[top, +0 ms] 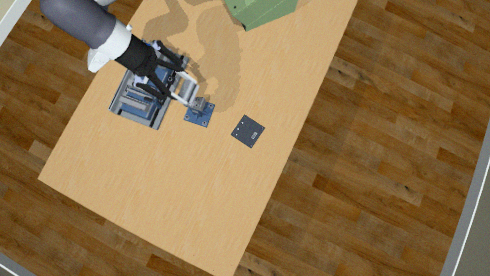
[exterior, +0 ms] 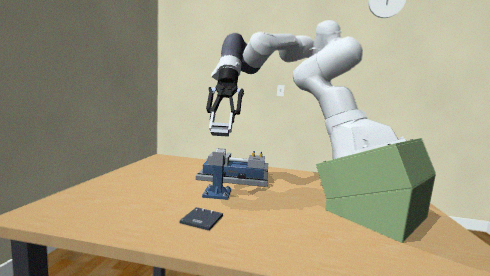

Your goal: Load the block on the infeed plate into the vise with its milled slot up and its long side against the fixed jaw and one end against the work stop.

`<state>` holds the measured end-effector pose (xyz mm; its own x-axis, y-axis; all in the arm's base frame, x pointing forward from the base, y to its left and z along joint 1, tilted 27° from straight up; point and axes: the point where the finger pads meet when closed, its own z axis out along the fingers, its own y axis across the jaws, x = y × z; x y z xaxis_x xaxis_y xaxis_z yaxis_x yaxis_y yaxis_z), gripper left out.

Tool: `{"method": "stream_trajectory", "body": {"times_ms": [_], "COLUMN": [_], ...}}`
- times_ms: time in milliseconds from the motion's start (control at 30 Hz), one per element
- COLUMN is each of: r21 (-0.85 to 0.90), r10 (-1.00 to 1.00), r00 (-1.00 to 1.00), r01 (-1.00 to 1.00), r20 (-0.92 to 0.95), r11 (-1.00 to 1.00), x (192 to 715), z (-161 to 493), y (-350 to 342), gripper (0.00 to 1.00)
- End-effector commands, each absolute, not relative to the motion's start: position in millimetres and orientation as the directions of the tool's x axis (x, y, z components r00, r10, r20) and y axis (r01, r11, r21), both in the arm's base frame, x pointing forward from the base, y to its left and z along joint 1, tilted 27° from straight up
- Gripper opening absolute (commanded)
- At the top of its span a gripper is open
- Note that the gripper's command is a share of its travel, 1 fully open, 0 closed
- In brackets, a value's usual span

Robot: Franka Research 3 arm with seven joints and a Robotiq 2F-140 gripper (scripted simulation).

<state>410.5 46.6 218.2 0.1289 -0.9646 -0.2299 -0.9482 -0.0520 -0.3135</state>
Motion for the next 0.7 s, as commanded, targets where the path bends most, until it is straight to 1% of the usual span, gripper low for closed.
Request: {"method": "stream_trajectory", "body": {"times_ms": [0,667], "r21": [-0.319,-0.32], "r10": [-0.953,-0.906], "r00": [0.185,0.221], "r01": [-0.942,-0.942], "r20": [-0.241,-0.362], "r11": [-0.102,-0.102], "x": [409.9,410.6], "z": [217.9,216.8], "y": [45.8,42.6], "gripper": [0.0,0.0]}}
